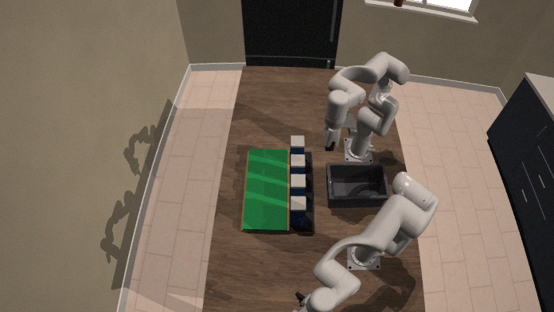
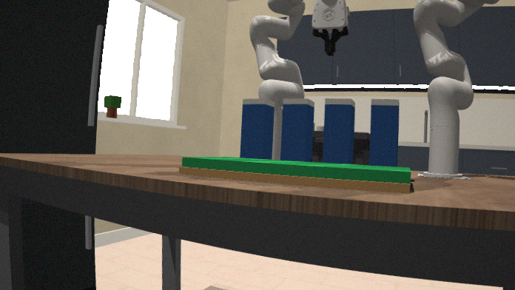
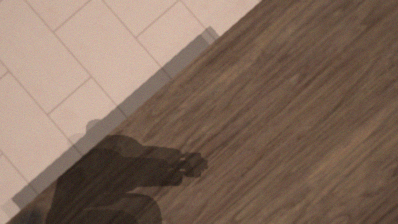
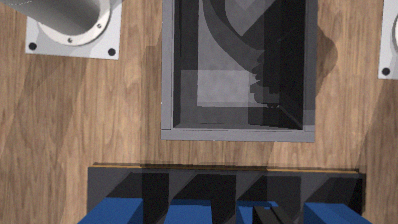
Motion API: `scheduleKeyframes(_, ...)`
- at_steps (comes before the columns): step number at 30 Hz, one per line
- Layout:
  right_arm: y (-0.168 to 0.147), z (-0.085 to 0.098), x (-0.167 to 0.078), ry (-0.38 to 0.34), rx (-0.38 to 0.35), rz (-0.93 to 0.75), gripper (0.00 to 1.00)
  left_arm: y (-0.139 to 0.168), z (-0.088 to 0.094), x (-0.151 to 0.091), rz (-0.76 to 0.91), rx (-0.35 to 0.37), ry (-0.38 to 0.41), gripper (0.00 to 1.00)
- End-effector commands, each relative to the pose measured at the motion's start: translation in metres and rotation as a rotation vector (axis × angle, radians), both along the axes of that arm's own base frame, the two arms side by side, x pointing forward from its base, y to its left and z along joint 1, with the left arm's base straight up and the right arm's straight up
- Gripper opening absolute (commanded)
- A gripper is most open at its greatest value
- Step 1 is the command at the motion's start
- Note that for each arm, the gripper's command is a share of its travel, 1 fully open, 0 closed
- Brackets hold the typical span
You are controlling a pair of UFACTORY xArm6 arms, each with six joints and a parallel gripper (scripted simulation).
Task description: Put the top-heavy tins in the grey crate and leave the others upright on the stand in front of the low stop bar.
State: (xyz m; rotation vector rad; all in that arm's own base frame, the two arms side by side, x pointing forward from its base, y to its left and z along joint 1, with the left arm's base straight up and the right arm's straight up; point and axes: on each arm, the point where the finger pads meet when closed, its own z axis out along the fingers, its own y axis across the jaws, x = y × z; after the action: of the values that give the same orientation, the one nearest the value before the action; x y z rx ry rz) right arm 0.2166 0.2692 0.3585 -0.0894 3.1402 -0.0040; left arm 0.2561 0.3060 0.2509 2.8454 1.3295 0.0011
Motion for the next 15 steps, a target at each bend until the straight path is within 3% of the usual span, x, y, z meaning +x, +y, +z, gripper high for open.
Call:
scheduleKeyframes(1,0.0,0.002,0.0,-0.003,0.004,0.0,0.0,0.001,0.002,0.001,0.0,0.003,-0.003,1.0)
scheduleKeyframes(9,-0.004,0.002,0.002,-0.003,0.004,0.0,0.0,0.001,0.002,0.001,0.0,0.003,-0.003,1.0)
scheduleKeyframes(15,-0.038,0.002,0.015,-0.003,0.004,-0.001,0.0,0.001,0.002,0.001,0.0,0.003,-0.003,1.0)
